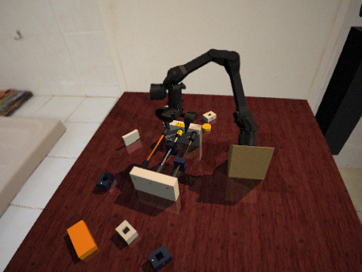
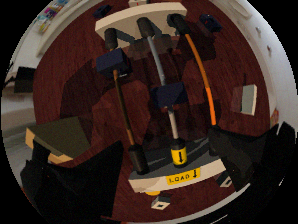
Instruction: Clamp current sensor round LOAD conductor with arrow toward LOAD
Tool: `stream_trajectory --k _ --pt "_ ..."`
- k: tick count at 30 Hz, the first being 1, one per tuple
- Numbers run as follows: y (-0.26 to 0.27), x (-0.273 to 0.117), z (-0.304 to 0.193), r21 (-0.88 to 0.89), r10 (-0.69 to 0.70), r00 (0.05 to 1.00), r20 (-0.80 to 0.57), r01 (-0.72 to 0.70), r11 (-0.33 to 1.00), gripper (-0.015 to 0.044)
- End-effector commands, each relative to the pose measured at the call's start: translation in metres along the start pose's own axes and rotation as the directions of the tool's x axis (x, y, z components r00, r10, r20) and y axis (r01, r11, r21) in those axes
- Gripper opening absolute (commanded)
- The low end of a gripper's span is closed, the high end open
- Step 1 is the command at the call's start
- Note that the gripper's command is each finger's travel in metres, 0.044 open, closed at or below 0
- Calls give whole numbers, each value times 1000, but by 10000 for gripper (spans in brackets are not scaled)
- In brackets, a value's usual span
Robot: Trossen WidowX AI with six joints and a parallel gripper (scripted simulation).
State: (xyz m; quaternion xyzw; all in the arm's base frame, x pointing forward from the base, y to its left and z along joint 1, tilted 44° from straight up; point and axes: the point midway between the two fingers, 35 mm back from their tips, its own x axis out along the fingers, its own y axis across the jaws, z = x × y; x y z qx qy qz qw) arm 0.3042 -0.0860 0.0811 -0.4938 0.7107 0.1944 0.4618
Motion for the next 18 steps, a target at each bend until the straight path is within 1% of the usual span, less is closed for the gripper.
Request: stream_trajectory --k 1,5,10,15,18 --pt "12 -3 -31 98 -9 985 173 -9 995 440" --pt "23 -9 -56 191 -82 941 329 19 981 440" --pt "38 -19 -81 305 -242 852 464 103 947 440" --pt "52 -32 -99 407 -432 739 517 231 884 440" --pt "54 -34 -102 420 -458 722 518 251 872 440"
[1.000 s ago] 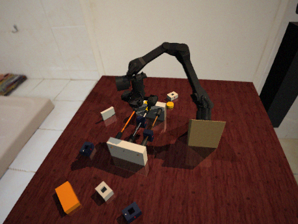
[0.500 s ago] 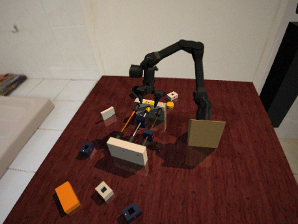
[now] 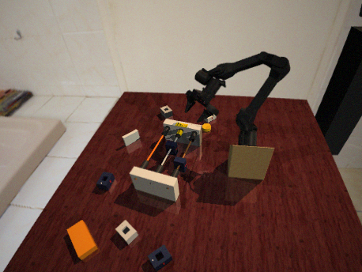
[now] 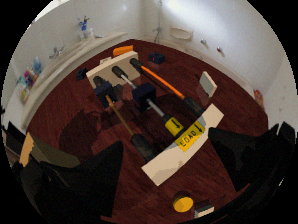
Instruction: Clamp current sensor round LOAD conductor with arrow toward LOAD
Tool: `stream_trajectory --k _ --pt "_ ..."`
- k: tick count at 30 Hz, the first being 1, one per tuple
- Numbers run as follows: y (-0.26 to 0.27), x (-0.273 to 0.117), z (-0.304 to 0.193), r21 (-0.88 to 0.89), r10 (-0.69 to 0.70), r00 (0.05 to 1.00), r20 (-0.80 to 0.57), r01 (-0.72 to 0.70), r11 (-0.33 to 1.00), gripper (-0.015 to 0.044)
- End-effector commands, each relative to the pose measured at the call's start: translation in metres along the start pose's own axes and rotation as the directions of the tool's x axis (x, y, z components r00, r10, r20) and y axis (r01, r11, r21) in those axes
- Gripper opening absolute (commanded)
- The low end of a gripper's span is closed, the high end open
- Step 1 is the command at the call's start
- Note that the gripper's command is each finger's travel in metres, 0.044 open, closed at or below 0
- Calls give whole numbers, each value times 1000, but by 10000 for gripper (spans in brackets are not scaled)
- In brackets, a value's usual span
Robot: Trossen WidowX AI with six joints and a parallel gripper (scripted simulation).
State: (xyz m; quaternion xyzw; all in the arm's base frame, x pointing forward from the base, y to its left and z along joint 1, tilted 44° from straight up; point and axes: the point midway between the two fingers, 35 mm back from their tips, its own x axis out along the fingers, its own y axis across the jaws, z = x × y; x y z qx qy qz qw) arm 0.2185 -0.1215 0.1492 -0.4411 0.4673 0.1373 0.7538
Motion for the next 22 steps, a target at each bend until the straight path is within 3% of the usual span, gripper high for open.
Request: stream_trajectory --k 1,17,21,22 --pt "4 -5 -2 -7 -50 998 46 51 999 440" --pt "0 -1 0 0 -10 1000 7 10 1000 440" --pt "-1 16 6 -8 110 990 -91 -112 994 440" --pt "1 5 1 -2 36 999 -30 -36 999 440"
